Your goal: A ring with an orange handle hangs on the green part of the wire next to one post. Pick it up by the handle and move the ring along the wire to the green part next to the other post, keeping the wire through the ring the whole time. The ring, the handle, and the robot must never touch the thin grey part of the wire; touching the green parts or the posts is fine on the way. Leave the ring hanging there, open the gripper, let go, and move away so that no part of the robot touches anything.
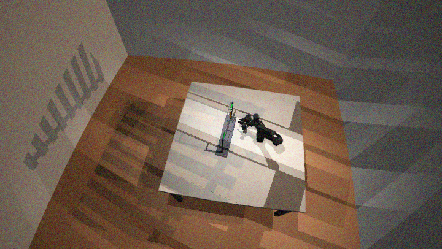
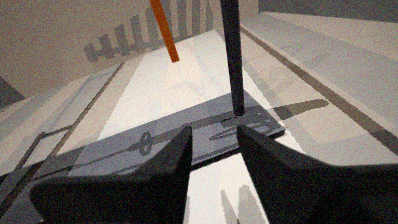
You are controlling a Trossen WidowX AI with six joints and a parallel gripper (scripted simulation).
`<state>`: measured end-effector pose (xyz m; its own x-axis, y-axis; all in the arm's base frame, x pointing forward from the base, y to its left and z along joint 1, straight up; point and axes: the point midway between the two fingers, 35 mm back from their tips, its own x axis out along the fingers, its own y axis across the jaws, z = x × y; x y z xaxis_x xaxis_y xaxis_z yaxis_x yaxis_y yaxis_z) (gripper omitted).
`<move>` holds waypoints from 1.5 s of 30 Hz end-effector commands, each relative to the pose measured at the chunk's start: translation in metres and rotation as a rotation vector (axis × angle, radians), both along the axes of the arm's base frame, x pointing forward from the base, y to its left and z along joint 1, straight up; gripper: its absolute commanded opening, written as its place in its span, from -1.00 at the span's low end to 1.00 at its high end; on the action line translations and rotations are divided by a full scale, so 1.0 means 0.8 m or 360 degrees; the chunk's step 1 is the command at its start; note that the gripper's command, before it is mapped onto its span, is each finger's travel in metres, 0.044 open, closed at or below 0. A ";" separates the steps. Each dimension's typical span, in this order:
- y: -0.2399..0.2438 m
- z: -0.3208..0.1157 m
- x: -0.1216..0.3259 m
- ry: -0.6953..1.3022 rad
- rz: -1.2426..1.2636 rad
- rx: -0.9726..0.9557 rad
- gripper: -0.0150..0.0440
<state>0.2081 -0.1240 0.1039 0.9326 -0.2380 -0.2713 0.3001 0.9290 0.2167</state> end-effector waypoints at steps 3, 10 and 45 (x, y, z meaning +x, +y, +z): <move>0.003 0.001 0.007 -0.0026 0.0060 -0.0030 0.05; -0.001 0.020 0.028 -0.0114 0.0170 -0.0185 0.05; -0.007 0.043 0.090 -0.0251 0.0329 -0.0422 0.05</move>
<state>0.2743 -0.1280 0.1389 0.9940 -0.0817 -0.0729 0.0808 0.9966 -0.0157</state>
